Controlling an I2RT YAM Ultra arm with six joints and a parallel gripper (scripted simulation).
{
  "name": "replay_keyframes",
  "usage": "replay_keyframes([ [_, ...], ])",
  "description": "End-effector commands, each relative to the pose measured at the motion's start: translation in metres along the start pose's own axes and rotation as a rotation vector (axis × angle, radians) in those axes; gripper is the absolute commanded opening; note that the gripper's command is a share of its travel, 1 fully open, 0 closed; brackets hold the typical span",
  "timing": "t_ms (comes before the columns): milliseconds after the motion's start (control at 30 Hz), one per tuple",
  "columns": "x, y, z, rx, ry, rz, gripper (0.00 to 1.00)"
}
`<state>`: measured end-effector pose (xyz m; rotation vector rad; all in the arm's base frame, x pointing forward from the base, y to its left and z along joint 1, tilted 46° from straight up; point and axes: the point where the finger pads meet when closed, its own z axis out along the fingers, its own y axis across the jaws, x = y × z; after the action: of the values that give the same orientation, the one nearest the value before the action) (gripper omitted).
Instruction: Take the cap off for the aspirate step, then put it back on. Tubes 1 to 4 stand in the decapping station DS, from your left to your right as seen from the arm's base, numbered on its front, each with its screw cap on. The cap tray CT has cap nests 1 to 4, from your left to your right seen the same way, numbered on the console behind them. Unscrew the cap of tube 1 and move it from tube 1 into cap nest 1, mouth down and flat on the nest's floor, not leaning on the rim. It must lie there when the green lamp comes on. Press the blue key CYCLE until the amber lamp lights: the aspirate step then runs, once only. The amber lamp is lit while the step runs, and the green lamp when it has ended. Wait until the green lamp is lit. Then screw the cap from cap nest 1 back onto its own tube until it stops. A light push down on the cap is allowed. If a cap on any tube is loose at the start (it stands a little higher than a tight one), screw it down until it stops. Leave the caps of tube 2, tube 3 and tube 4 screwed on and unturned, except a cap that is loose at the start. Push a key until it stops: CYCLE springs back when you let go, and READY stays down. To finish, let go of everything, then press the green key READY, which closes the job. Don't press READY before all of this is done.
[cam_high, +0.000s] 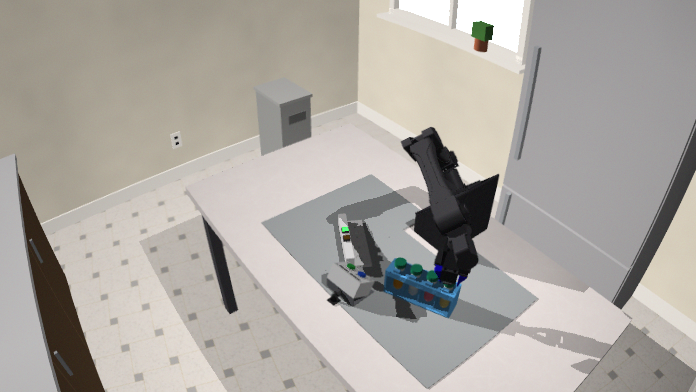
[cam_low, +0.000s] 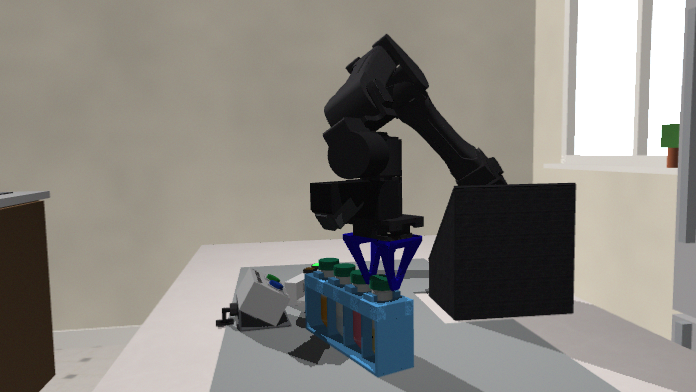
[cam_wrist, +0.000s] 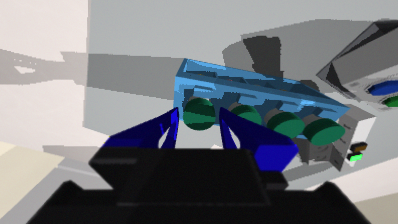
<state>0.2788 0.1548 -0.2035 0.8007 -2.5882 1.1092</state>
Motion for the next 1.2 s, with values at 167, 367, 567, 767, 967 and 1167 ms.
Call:
replay_keyframes([
  [167, -0.0025, 0.0003, -0.0057, 0.000, -0.014, -0.257, 0.49],
  [367, -0.0025, 0.0003, -0.0057, 0.001, -0.014, -0.457, 0.49],
  [567, -0.0027, 0.0002, -0.0057, 0.003, -0.014, -0.697, 0.49],
  [767, -0.0027, 0.0001, -0.0057, 0.003, -0.014, -0.762, 0.49],
  [967, -0.0027, 0.0000, -0.0058, 0.004, -0.014, -0.762, 0.00],
  [1167, -0.0027, 0.0000, -0.0057, 0.003, -0.014, -0.762, 0.00],
])
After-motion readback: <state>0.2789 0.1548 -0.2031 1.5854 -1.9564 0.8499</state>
